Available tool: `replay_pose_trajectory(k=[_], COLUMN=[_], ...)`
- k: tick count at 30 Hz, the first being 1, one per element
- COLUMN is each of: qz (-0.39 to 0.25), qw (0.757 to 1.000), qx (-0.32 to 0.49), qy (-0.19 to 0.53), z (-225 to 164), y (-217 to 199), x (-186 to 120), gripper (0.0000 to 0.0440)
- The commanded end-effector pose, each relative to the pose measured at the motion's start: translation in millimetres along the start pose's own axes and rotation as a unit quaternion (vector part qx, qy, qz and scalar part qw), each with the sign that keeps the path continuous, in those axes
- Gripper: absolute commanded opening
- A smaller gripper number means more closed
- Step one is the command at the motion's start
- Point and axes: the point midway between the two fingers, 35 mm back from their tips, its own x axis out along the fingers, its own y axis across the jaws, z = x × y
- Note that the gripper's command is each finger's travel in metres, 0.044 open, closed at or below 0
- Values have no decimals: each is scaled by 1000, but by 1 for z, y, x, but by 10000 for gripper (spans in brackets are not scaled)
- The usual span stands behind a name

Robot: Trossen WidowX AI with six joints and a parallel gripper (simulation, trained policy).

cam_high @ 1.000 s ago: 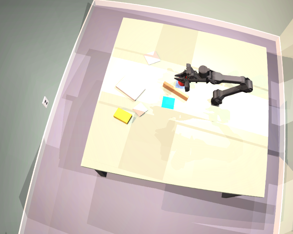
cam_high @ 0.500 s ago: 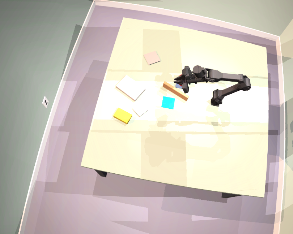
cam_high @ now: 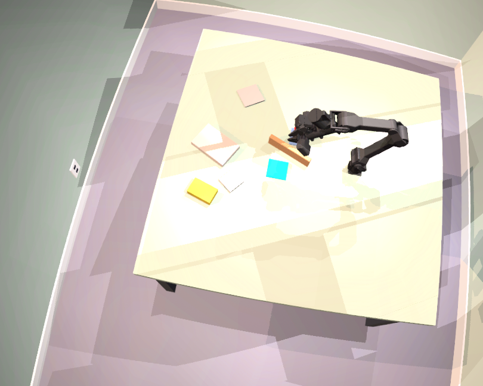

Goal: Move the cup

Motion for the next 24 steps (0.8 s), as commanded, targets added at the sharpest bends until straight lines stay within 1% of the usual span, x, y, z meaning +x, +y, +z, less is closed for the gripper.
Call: replay_pose_trajectory(k=[1,16,24], qz=[-6,-39,-57], qw=[999,988,976], qx=[1,-15,-30], qy=[32,149,208], z=[-4,-26,-36], y=[-1,-12,-22], x=[1,4,4], gripper=[101,116,113])
